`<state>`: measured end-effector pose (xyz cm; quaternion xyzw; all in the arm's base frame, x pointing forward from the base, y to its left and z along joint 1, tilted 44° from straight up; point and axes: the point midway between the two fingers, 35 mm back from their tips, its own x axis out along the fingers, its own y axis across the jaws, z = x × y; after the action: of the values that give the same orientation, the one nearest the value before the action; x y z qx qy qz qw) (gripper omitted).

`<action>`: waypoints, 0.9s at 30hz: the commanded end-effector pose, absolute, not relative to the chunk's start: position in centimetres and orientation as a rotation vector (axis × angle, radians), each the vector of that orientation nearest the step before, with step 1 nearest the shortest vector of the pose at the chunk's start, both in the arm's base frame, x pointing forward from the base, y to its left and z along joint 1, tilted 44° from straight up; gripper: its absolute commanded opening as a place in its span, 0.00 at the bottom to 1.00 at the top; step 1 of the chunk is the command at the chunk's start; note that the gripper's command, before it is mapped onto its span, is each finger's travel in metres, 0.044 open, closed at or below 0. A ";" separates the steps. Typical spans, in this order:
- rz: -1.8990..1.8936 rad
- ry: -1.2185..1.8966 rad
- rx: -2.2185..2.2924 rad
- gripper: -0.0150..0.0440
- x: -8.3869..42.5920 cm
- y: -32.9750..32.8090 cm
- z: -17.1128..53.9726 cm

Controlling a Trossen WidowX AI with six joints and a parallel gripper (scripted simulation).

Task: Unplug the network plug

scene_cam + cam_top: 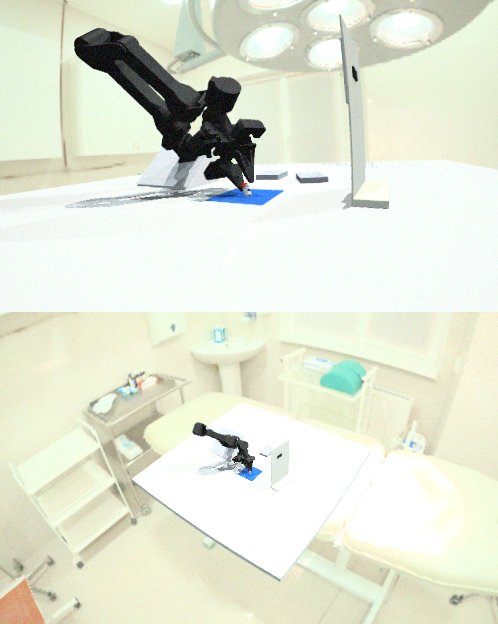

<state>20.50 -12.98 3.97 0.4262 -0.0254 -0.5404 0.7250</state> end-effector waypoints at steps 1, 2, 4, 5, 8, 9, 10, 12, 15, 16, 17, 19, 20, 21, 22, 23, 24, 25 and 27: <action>-1.193 -0.058 0.942 0.52 20.5 -12.8 4.0; -1.194 -0.058 0.943 0.52 20.5 -12.8 4.1; -1.194 -0.057 0.944 0.52 20.4 -12.7 4.1; -1.194 -0.056 0.944 0.52 20.4 -12.6 4.1; -1.195 -0.055 0.945 0.52 20.4 -12.4 4.2; -1.195 -0.055 0.945 0.52 20.4 -12.3 4.2; -1.196 -0.054 0.946 0.52 20.3 -12.3 4.2; -1.196 -0.054 0.946 0.52 20.3 -12.2 4.2; -1.196 -0.053 0.947 0.52 20.2 -12.0 4.3; -1.196 -0.052 0.947 0.52 20.2 -11.9 4.3; -1.196 -0.052 0.947 0.52 20.2 -11.9 4.4; -1.197 -0.052 0.947 0.52 20.2 -11.7 4.4; -1.197 -0.052 0.947 0.52 20.1 -11.7 4.4; -1.197 -0.051 0.947 0.52 20.1 -11.6 4.5; -1.197 -0.051 0.947 0.52 20.1 -11.6 4.5; -1.197 -0.051 0.947 0.52 20.1 -11.5 4.5; -1.197 -0.051 0.947 0.52 20.0 -11.4 4.6; -1.197 -0.051 0.947 0.52 20.0 -11.4 4.6; -1.197 -0.051 0.947 0.52 20.0 -11.3 4.6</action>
<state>19.97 -11.43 4.45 0.4287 -0.0201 -0.5423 0.7223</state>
